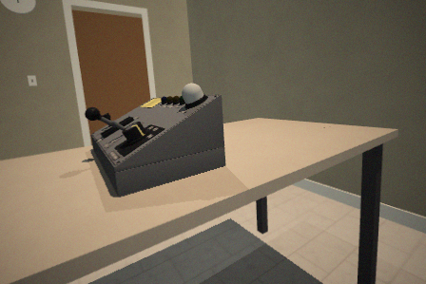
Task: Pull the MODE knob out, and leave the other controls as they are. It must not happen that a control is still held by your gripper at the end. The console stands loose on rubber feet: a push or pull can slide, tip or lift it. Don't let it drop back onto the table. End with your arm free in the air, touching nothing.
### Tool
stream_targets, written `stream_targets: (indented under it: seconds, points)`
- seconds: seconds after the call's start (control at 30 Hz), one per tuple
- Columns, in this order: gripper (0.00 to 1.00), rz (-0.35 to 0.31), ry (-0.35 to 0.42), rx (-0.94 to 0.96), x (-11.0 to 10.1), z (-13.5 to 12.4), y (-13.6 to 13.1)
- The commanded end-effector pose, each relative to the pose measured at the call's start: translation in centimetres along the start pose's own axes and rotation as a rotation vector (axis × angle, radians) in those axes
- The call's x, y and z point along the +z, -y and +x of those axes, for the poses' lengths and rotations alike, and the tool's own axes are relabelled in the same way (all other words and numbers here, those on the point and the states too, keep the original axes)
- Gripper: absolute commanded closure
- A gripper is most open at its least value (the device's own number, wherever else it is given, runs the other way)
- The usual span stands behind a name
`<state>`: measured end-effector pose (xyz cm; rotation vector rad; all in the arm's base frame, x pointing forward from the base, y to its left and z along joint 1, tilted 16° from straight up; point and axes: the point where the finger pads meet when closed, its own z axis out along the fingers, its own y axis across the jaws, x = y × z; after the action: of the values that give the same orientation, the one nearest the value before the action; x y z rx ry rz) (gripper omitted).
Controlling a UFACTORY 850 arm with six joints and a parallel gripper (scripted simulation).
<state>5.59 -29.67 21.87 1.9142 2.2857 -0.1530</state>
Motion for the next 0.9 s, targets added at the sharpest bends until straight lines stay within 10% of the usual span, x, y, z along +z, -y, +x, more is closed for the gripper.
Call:
stream_targets:
  seconds: [0.0,0.87]
  points:
    - [0.0,0.0,0.001,0.0,-0.04,-0.06,0.0]
    - [0.0,-0.002,0.0,-0.034,-0.09,-0.31,-0.32]
